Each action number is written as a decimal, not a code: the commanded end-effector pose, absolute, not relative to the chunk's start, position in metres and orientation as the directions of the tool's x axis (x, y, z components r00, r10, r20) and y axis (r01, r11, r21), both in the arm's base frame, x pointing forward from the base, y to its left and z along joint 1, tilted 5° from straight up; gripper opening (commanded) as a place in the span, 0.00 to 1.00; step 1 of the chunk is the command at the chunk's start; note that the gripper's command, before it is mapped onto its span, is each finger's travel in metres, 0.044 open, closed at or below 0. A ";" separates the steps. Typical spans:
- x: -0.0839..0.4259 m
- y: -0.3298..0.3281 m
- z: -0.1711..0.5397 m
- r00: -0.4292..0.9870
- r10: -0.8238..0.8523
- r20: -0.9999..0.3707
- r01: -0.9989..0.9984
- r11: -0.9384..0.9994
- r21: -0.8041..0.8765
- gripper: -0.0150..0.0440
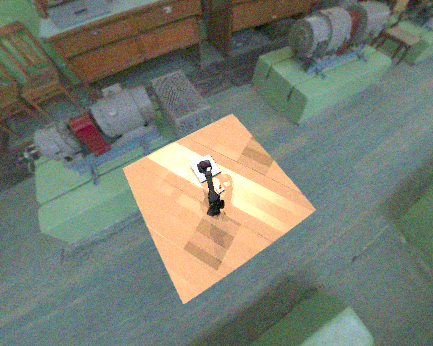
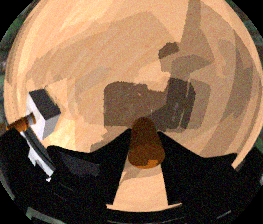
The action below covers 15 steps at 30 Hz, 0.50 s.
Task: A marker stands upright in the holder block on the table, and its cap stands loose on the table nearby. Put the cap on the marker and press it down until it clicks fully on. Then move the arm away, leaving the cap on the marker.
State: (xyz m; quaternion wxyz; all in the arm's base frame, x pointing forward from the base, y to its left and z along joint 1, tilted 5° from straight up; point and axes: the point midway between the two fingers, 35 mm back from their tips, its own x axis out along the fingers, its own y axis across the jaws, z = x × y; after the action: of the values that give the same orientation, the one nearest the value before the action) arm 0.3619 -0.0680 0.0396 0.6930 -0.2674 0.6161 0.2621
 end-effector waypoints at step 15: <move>0.358 -0.070 0.088 0.104 0.029 -0.994 -0.690 0.722 -0.051 0.25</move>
State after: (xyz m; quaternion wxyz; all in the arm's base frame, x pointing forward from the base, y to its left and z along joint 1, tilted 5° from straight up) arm 0.3583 -0.0685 0.0746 0.6914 -0.2649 0.6188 0.2623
